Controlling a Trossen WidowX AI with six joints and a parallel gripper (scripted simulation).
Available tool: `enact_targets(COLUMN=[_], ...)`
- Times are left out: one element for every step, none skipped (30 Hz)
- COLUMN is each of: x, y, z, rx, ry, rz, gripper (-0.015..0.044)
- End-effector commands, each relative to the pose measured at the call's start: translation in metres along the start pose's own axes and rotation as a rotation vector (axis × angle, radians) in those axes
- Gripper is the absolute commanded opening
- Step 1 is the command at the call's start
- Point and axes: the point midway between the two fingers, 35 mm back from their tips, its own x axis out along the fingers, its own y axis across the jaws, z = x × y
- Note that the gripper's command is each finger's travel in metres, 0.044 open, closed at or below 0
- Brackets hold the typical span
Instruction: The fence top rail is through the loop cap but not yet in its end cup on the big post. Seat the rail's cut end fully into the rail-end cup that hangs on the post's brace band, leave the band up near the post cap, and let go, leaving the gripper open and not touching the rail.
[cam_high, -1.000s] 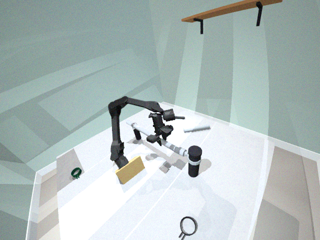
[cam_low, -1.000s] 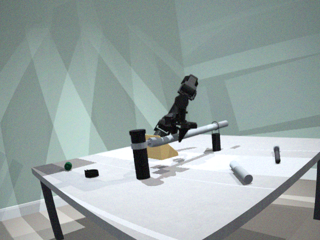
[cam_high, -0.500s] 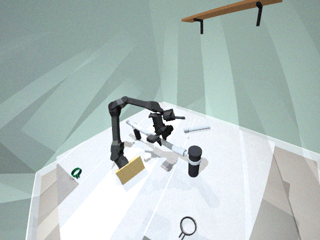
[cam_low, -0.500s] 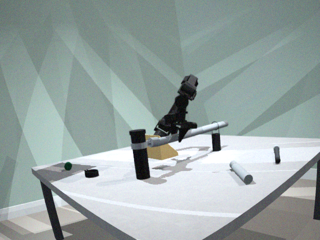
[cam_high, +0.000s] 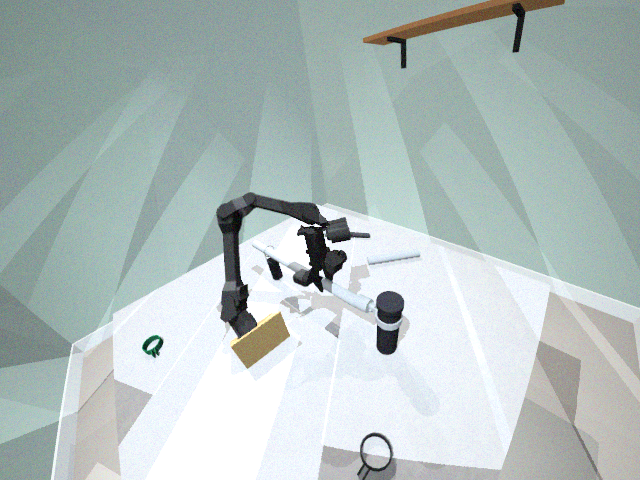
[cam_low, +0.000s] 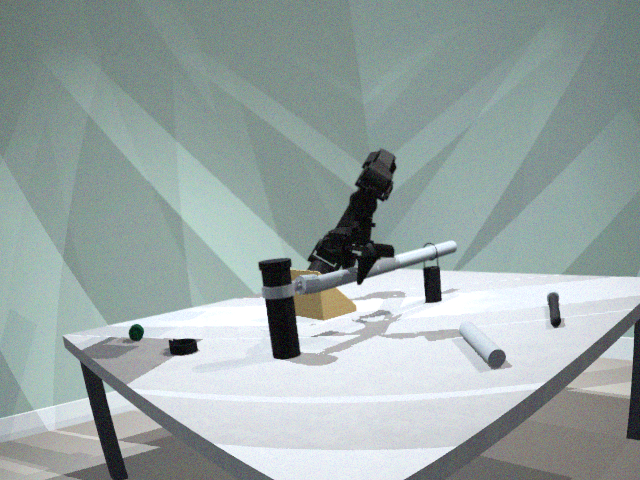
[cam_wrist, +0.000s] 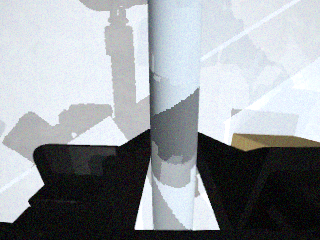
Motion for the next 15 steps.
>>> enact_targets(x=[-0.0019, -0.0009, 0.0, 0.0, 0.0, 0.0, 0.0, 0.0, 0.0, -0.0001, -0.0001, -0.0002, -0.0003, -0.0004, -0.0006], y=[0.0005, 0.0002, 0.0, 0.0, 0.0, 0.0, 0.0, 0.0, 0.0, 0.0, 0.0, 0.0, 0.0, 0.0, 0.0], z=[0.0029, 0.0014, 0.0, 0.0, 0.0, 0.0, 0.0, 0.0, 0.0, 0.0001, 0.0001, 0.0002, 0.0003, 0.0004, 0.0005], rx=[0.001, 0.001, 0.0, 0.0, 0.0, 0.0, 0.0, 0.0, 0.0, 0.0, 0.0, 0.0, 0.0, 0.0, 0.0], ry=[-0.009, -0.005, 0.0, 0.0, 0.0, 0.0, 0.0, 0.0, 0.0, 0.0, 0.0, -0.001, -0.001, -0.002, -0.002], rz=[0.005, 0.002, 0.0, 0.0, 0.0, 0.0, 0.0, 0.0, 0.0, 0.0, 0.0, 0.0, 0.0, 0.0, 0.0], gripper=[0.0, 0.0, 0.0, 0.0, 0.0, 0.0, 0.0, 0.0, 0.0, 0.0, 0.0, 0.0, 0.0, 0.0, 0.0])
